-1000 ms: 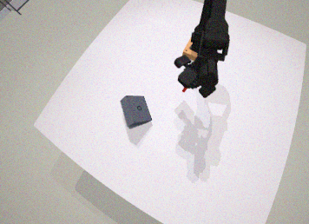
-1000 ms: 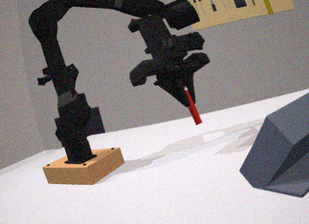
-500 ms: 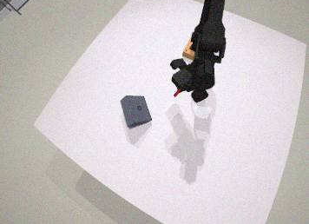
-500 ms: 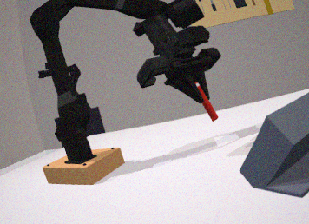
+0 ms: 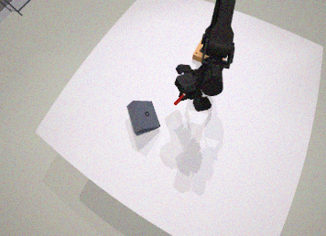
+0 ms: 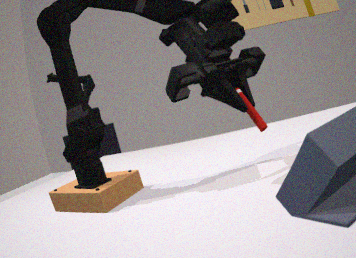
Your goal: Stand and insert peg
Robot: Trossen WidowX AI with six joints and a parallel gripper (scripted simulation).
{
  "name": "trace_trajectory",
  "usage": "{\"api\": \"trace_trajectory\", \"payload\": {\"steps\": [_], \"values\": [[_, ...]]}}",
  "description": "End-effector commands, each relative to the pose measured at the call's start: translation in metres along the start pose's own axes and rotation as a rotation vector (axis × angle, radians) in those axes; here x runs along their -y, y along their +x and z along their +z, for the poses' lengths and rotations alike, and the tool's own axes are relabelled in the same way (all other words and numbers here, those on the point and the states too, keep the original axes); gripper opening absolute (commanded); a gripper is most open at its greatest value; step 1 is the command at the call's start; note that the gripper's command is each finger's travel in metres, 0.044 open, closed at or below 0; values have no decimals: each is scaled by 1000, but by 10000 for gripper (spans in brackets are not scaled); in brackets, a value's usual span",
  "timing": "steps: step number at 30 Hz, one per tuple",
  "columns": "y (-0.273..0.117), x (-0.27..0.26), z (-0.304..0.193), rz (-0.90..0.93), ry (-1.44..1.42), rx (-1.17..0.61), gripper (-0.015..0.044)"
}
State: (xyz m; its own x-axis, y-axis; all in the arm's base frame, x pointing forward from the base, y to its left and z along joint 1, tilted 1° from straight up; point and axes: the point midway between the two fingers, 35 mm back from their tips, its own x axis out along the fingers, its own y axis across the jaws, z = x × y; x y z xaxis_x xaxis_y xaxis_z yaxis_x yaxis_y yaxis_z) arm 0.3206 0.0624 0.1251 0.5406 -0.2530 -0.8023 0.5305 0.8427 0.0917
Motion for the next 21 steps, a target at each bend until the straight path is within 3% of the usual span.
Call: {"api": "trace_trajectory", "payload": {"steps": [1, 21], "values": [[4, 1, 9, -9, 46, 47, 0], [17, 3, 41, -23, 192, 202, 0]]}}
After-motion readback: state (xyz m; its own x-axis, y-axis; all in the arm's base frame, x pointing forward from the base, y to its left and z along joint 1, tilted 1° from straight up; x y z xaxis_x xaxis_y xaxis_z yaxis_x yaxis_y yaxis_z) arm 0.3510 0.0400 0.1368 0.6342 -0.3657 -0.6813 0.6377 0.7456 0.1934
